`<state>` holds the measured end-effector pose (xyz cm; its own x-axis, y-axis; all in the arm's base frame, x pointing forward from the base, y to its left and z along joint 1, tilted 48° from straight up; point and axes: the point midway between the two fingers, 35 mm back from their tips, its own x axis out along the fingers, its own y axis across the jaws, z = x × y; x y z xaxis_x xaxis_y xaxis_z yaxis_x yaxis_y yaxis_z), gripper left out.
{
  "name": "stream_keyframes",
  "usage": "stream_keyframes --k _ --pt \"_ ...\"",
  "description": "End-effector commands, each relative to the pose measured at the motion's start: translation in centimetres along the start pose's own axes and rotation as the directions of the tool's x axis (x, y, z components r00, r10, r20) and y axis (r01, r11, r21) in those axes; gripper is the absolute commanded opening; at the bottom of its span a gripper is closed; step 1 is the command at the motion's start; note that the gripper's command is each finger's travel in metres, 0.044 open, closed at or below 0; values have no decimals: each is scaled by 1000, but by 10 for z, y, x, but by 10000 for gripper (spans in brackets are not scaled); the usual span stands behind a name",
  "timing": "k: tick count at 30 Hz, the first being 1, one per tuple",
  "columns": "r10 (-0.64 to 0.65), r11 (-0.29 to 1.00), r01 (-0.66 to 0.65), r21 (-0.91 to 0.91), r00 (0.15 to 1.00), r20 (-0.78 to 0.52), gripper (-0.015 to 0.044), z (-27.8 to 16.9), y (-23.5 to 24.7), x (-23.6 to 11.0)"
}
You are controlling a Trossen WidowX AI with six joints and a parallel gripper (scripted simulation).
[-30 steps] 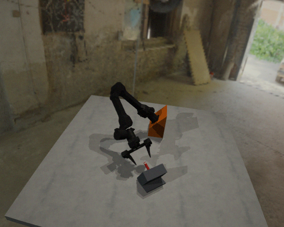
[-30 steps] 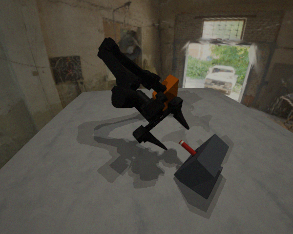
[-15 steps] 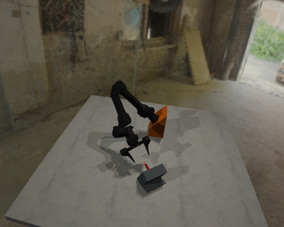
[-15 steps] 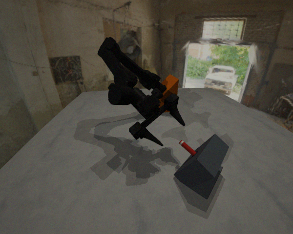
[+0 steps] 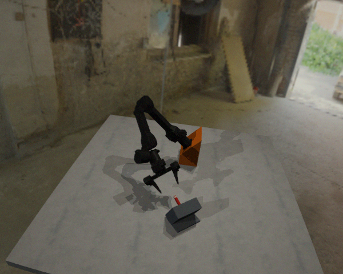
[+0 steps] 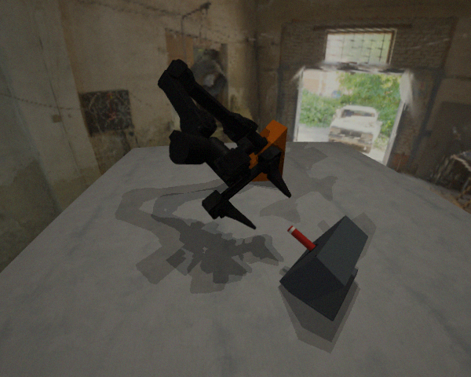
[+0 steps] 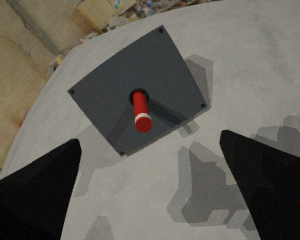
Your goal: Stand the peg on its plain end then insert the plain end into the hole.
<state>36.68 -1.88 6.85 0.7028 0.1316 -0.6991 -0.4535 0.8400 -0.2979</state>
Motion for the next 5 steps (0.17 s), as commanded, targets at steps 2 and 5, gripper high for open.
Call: stream_keyframes --k 2,5 --pt "1 1000 -1 -4 1000 7 440 1 0 -7" --pt "1 1000 -1 -4 1000 7 440 1 0 -9"
